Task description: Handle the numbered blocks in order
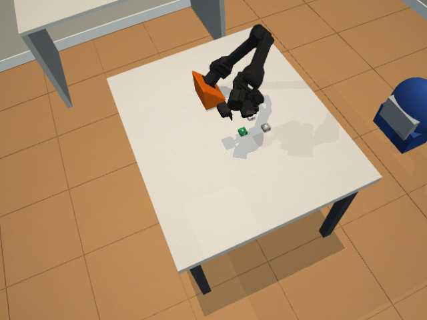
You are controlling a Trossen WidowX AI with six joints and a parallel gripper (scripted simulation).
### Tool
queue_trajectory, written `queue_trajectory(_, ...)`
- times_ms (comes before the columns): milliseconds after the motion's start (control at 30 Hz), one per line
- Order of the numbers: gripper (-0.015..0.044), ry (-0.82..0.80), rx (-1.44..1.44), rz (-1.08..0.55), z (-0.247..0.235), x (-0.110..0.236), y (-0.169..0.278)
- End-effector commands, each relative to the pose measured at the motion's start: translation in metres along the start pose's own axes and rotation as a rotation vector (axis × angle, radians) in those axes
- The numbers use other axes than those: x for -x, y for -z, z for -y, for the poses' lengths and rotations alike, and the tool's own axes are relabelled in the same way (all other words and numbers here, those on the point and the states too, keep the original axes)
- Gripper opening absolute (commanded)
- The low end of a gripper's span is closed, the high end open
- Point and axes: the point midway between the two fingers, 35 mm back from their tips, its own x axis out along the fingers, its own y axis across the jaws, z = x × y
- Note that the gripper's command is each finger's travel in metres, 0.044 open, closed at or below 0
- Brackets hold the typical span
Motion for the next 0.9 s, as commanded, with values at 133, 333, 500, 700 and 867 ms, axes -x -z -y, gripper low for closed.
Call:
queue_trajectory(133,0.04,-0.004,0.004,0.0,-0.025,0.002,0.018)
queue_trajectory(333,0.04,-0.008,0.002,-0.003,-0.075,0.001,0.067)
queue_trajectory(500,0.04,-0.008,0.002,-0.003,-0.08,0.0,0.073)
queue_trajectory(700,0.04,-0.008,0.002,-0.003,-0.08,0.0,0.073)
queue_trajectory(867,0.04,-0.008,0.002,-0.003,-0.08,0.0,0.073)
